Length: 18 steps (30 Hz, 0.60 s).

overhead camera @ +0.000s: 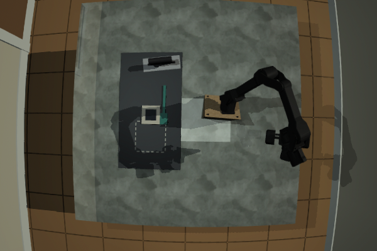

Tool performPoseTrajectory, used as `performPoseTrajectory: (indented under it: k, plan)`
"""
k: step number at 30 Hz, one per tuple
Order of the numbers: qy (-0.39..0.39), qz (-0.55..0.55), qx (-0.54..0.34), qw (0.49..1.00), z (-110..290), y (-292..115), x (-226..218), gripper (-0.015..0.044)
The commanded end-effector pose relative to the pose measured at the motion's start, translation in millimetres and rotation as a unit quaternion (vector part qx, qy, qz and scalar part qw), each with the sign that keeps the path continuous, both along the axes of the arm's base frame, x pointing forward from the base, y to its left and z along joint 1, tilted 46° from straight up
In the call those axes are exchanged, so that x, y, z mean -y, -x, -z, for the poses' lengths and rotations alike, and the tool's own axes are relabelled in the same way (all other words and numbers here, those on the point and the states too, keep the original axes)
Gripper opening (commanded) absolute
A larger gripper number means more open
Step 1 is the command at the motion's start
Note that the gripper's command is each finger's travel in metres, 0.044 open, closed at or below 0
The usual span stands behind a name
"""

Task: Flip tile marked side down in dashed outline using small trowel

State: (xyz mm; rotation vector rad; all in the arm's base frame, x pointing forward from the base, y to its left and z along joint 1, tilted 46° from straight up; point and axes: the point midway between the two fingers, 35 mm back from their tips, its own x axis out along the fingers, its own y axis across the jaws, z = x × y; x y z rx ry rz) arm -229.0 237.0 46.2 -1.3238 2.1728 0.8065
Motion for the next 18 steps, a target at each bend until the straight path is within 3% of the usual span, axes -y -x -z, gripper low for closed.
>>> performPoseTrajectory:
  k: [1, 7, 11, 18]
  plan:
    - [0.0, 0.0, 0.0, 1.0, 0.0, 0.0, 0.0, 0.0]
    - [-0.002, 0.001, -0.001, 1.0, -0.2, -1.4, -1.4, 0.0153]
    - [-0.043, 0.027, -0.014, 0.999, -4.5, -30.6, -28.4, 0.0258]
    - [-0.122, 0.067, 0.001, 0.99, -5.1, -103.6, -71.4, 0.027]
